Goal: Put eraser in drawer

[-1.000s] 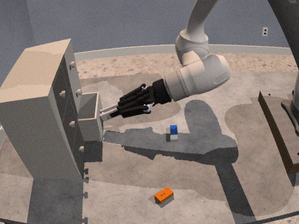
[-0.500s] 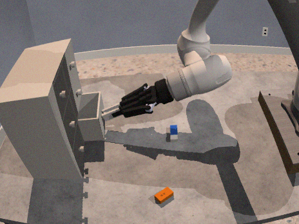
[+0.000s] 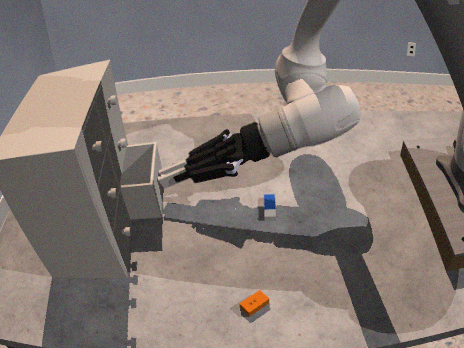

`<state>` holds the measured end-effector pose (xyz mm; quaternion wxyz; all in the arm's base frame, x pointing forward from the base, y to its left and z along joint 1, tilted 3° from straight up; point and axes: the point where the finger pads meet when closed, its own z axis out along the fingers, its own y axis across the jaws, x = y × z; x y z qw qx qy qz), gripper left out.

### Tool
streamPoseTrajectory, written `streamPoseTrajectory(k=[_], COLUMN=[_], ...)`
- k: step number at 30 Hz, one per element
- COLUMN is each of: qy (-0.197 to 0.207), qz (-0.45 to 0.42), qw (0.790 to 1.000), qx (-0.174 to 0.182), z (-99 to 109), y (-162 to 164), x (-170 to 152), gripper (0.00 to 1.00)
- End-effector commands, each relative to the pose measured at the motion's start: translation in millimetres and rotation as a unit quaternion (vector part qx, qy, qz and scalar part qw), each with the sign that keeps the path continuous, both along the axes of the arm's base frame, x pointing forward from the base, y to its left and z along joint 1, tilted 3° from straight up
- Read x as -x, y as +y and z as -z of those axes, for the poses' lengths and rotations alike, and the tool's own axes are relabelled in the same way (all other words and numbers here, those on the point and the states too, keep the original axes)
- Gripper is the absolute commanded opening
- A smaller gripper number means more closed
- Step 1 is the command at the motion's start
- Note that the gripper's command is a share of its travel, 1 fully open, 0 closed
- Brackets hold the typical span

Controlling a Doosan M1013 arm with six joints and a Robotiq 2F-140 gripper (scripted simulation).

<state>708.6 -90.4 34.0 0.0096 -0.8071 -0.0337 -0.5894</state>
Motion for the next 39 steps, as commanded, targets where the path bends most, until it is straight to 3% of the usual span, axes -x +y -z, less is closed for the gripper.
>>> streamPoseTrajectory(k=[1, 12, 22, 32, 39], qy=[0.000, 0.000, 0.000, 0.000, 0.000], qz=[0.000, 0.000, 0.000, 0.000, 0.000], qw=[1.000, 1.000, 1.000, 1.000, 1.000], qx=[0.000, 0.000, 0.000, 0.000, 0.000], z=[-0.1, -0.1, -0.1, 1.6, 1.8], y=[0.0, 0.0, -0.1, -2.9, -3.3], x=[0.0, 0.0, 1.8, 43.4, 49.8], gripper=[0.08, 0.20, 0.20, 0.20, 0.20])
